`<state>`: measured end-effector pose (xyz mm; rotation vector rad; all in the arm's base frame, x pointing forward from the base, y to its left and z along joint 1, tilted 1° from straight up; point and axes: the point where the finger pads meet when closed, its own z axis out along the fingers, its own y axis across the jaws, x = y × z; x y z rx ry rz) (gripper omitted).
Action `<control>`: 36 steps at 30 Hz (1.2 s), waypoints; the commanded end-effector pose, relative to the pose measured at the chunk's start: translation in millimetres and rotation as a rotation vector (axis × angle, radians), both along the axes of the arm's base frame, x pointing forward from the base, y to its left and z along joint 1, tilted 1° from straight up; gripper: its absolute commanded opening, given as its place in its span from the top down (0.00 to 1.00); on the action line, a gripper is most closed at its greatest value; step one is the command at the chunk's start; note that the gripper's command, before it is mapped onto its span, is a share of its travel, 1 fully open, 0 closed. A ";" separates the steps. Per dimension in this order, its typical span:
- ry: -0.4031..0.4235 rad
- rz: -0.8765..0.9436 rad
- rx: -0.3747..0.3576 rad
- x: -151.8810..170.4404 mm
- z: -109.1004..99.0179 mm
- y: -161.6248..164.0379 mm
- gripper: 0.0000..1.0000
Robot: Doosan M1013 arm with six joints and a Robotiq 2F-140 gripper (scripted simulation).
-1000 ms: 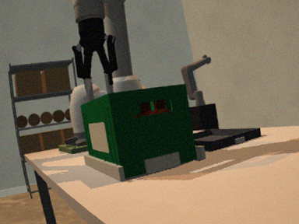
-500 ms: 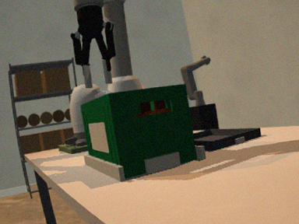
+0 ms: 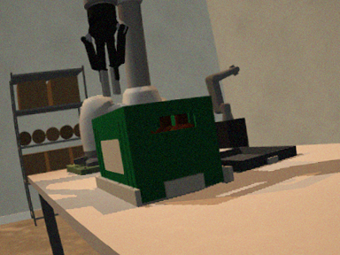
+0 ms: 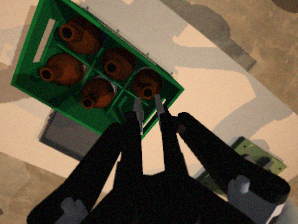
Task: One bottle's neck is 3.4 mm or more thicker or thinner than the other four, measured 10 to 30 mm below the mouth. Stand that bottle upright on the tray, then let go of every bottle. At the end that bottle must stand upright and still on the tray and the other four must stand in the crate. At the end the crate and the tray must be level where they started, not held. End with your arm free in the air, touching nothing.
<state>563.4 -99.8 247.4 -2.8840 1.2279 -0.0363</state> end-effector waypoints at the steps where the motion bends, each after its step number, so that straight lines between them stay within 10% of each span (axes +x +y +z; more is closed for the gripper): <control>1: 0.000 0.000 0.000 0.0 0.1 0.0 1.00; 30: 0.000 0.000 0.000 0.9 0.2 0.0 1.00; 36: 0.000 0.000 0.000 61.8 2.4 -0.9 1.00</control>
